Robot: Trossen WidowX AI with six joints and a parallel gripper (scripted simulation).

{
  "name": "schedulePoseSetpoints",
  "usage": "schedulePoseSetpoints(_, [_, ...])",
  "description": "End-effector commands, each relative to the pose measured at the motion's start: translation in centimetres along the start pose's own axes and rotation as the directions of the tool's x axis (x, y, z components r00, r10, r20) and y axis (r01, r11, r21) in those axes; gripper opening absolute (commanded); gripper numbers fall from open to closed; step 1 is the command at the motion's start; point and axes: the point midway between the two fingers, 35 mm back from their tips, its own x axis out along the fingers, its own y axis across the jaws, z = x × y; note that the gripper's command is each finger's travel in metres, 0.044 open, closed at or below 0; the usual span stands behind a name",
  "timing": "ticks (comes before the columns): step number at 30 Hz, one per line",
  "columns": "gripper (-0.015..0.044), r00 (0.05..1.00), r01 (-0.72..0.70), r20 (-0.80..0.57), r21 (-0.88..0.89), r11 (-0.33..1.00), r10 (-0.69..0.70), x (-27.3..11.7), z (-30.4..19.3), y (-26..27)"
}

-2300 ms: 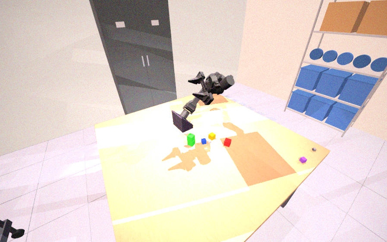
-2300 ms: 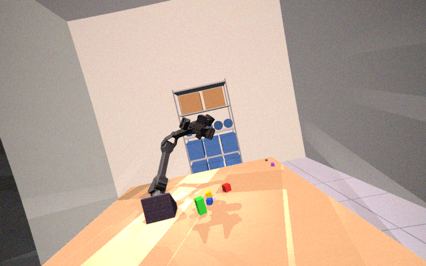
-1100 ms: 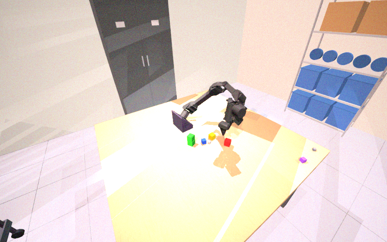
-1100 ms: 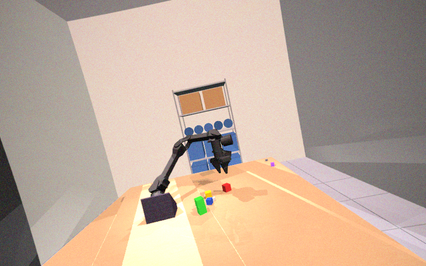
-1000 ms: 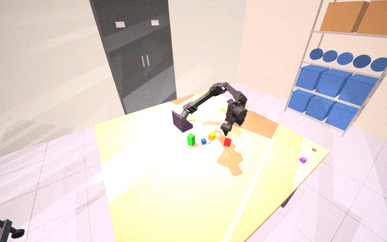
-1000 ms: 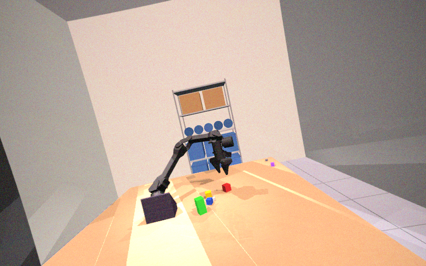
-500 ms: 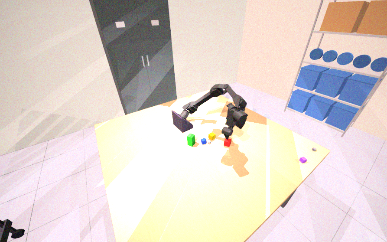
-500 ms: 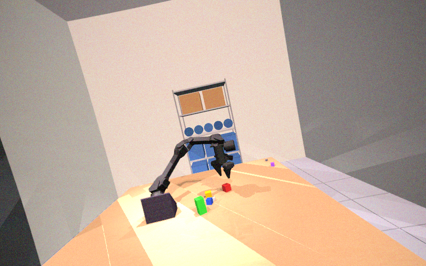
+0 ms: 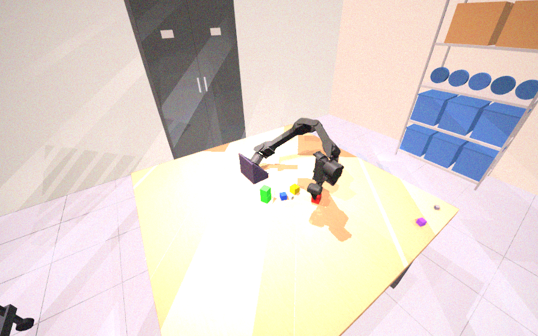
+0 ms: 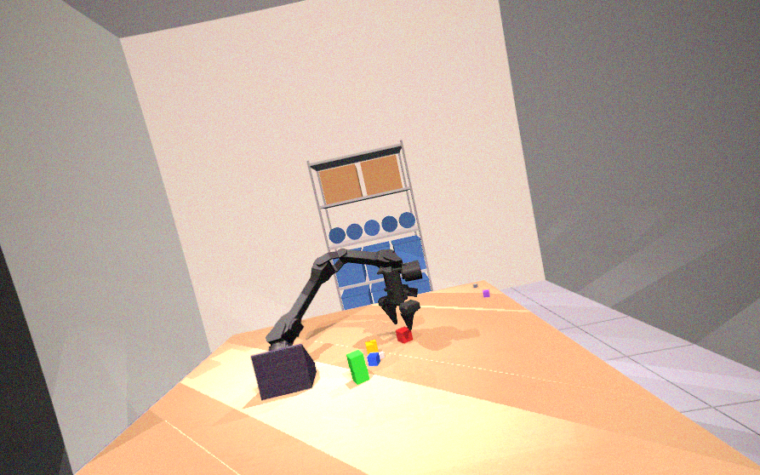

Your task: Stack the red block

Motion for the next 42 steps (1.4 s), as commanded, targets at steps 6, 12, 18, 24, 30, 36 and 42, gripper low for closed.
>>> schedulePoseSetpoints(6, [0.0440,1.000,-0.006,-0.001,0.005,1.000,0.006,1.5,-0.1,0.1])
schedulePoseSetpoints(12, [0.0440,1.000,-0.006,0.000,0.005,1.000,0.006,2.5,-0.1,0.2])
schedulePoseSetpoints(18, [0.0440,1.000,-0.007,0.000,0.005,1.000,0.007,3.5,-0.1,0.2])
schedulePoseSetpoints(24, [0.0440,1.000,-0.008,0.000,0.005,1.000,0.008,4.1,-0.2,0.2])
schedulePoseSetpoints(30, [0.0440,1.000,-0.008,0.000,0.005,1.000,0.008,4.1,-0.2,0.2])
schedulePoseSetpoints(36, [0.0440,1.000,-0.007,0.000,0.005,1.000,0.007,4.0,-0.2,0.2])
schedulePoseSetpoints(42, [0.0282,1.000,-0.007,0.000,0.005,1.000,0.007,4.0,-0.2,0.2])
